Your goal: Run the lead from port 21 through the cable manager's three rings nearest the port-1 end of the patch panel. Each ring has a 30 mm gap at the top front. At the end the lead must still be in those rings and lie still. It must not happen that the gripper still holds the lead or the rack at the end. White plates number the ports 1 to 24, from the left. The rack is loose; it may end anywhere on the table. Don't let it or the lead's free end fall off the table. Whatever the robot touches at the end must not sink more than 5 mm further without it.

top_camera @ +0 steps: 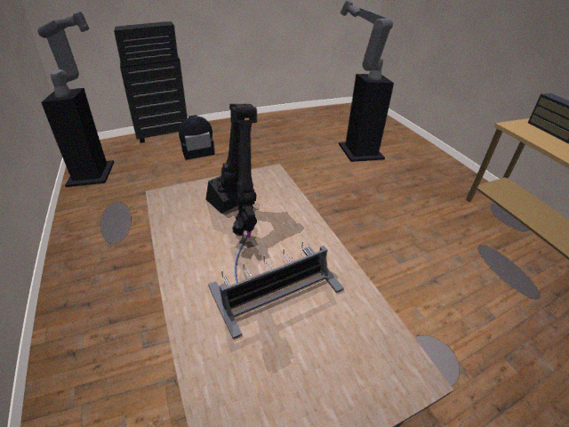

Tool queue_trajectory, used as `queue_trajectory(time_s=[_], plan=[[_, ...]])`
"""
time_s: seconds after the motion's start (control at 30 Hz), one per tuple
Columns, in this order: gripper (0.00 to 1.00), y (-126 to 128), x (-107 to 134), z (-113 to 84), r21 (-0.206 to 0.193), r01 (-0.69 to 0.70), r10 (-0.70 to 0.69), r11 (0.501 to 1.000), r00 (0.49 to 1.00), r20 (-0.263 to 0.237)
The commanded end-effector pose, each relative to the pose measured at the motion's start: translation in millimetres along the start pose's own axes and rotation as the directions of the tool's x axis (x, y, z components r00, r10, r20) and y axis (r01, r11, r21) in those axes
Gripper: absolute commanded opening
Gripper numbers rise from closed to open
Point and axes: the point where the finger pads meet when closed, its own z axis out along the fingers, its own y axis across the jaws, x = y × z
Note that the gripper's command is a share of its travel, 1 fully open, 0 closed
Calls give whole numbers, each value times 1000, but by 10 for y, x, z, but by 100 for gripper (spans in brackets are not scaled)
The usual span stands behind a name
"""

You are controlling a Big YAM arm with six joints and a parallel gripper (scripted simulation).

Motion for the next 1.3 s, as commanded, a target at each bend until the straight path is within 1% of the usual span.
queue_trajectory(time_s=[0.0,0.2,0.3,1.27], plan=[[33,26,4,-10,-12,2,-2,1000,1000,16],[33,30,-1,-30,-17,2,-2,1000,1000,23],[33,13,20,-9,-11,2,-2,1000,1000,16],[33,13,19,-10,-11,2,-2,1000,1000,16]])
